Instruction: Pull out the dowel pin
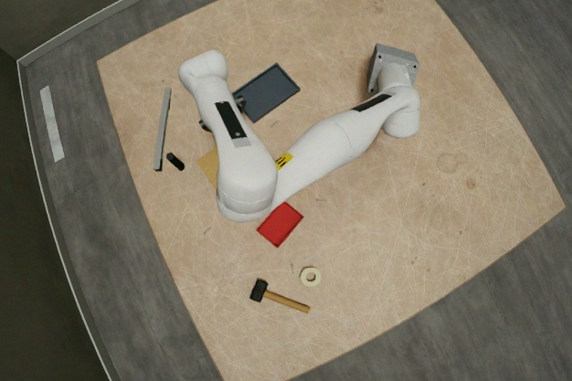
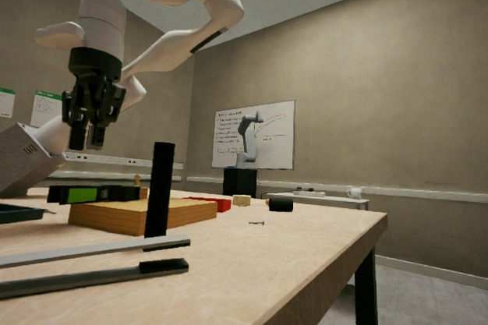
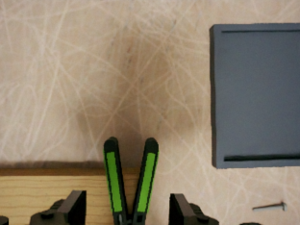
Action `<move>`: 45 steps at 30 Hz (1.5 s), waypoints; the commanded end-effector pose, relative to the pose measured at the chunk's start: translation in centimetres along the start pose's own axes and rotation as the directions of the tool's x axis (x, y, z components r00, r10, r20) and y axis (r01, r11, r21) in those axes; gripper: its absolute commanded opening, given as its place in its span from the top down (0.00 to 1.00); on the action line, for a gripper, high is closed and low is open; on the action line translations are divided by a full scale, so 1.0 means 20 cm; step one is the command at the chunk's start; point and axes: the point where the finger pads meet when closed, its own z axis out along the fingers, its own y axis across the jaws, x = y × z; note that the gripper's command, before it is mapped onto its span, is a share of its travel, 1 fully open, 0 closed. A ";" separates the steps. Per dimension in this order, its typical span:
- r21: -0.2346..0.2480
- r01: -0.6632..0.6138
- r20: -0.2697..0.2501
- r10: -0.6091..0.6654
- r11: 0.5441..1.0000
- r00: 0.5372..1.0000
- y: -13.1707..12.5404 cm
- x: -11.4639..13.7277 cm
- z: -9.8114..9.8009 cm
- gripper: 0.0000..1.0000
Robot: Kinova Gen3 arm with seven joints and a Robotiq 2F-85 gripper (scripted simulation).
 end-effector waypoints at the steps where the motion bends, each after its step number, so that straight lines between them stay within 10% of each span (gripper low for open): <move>1: 0.001 -0.008 -0.002 0.008 1.000 1.000 0.00 0.00 0.00 0.46; 45: -0.004 -0.393 -0.010 0.393 0.919 0.919 -0.01 -0.14 -0.02 0.46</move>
